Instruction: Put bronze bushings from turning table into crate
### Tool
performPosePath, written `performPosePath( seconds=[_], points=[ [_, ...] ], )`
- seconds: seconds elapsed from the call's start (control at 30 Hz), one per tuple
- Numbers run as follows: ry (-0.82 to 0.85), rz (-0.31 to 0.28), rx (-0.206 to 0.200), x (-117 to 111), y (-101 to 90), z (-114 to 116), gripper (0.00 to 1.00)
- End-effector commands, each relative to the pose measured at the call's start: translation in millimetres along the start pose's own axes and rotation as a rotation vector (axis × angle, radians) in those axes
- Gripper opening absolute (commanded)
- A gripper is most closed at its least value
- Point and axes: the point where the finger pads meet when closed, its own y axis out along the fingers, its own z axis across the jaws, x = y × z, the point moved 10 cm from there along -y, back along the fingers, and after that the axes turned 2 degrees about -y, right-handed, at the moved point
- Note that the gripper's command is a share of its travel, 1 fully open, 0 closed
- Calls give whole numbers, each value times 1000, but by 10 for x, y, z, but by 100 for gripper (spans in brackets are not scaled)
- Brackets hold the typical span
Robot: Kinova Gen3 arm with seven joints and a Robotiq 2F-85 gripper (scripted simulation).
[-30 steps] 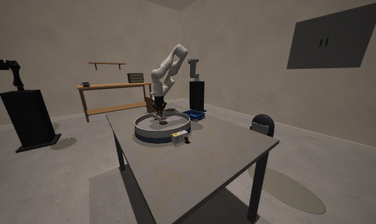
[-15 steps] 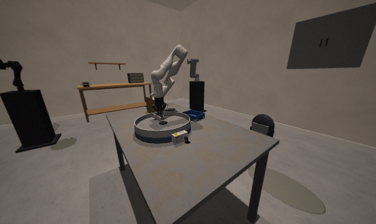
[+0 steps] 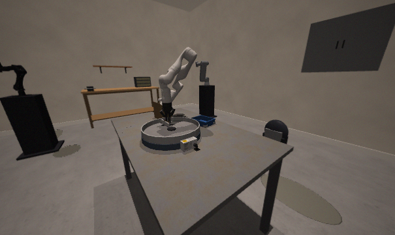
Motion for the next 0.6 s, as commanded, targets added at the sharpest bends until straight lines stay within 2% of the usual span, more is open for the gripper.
performPosePath(
  seconds=[0.0, 0.57],
  points=[
    [0, -1, -1, 1, 15, -2, 14],
    [0, -1, -1, 1, 76, -2, 14]
  ],
)
